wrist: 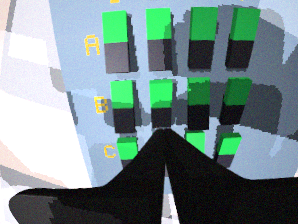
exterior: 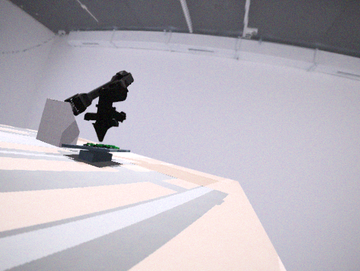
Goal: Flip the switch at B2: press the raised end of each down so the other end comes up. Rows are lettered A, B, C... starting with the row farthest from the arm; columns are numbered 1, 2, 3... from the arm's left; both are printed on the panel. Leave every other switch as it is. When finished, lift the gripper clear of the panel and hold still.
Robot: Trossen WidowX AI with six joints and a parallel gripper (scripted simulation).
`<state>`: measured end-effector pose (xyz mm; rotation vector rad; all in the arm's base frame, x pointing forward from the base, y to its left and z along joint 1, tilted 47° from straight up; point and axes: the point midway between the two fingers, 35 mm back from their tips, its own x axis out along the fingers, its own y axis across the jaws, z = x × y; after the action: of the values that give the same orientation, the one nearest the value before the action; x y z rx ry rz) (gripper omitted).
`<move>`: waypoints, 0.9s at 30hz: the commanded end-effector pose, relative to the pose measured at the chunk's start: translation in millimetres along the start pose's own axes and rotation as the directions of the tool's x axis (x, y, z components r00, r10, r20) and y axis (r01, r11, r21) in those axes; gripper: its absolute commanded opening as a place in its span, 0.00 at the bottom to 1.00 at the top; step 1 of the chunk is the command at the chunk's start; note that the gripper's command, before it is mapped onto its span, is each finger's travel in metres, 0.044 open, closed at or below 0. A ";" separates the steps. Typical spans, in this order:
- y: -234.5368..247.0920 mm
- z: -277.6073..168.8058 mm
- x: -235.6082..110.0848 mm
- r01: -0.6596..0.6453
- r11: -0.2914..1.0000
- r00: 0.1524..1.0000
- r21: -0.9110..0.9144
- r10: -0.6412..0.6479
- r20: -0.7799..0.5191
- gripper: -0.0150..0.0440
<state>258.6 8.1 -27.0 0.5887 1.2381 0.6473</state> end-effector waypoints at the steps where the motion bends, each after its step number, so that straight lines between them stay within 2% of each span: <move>1: -0.8 4.8 -42.7 0.011 1.000 1.000 -0.011 -0.011 0.000 0.25; 12: -10.8 13.0 -58.2 0.008 1.000 1.000 -0.012 -0.008 -0.003 0.25; 27: -11.8 13.7 -58.8 0.008 1.000 1.000 -0.012 -0.008 -0.003 0.25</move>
<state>262.9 -43.5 8.3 0.5714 1.2299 0.6460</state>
